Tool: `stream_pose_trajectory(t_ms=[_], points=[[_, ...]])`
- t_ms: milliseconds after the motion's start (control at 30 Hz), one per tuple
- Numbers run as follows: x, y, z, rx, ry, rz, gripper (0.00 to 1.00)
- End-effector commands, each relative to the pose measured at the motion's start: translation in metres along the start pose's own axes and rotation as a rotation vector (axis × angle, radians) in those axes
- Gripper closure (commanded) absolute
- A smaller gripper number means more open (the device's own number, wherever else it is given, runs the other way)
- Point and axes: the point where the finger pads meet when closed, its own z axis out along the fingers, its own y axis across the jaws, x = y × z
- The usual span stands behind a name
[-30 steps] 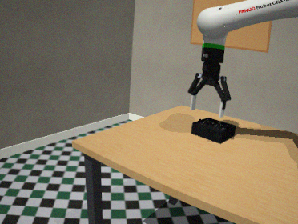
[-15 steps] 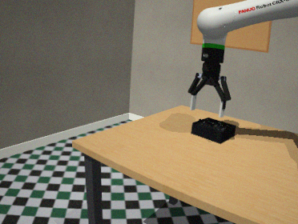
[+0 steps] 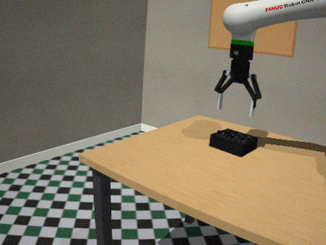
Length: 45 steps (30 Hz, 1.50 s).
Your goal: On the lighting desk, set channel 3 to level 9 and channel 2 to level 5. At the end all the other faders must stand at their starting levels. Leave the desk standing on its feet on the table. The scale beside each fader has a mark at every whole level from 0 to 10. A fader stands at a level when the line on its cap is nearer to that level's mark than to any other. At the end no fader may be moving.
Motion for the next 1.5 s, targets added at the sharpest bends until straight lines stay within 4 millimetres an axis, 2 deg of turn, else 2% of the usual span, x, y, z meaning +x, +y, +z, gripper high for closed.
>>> stream_pose_trajectory(t_ms=[0, 500, 733, 867, 1133, 1200, 1233, 1467], points=[[0.037, 0.001, -0.019, 0.009, 0.016, -0.061, 0.00], [0.038, 0.001, -0.019, 0.010, 0.017, -0.068, 0.00], [0.038, 0.000, -0.018, 0.009, 0.018, -0.137, 0.00], [0.039, -0.002, -0.015, 0.008, 0.018, -0.283, 0.00], [0.043, -0.011, -0.004, 0.004, 0.025, -0.715, 0.00], [0.043, -0.011, -0.004, 0.004, 0.025, -0.715, 0.00], [0.043, -0.013, -0.002, 0.002, 0.025, -0.854, 0.00], [0.048, -0.023, 0.012, -0.004, 0.046, -1.161, 0.00]])
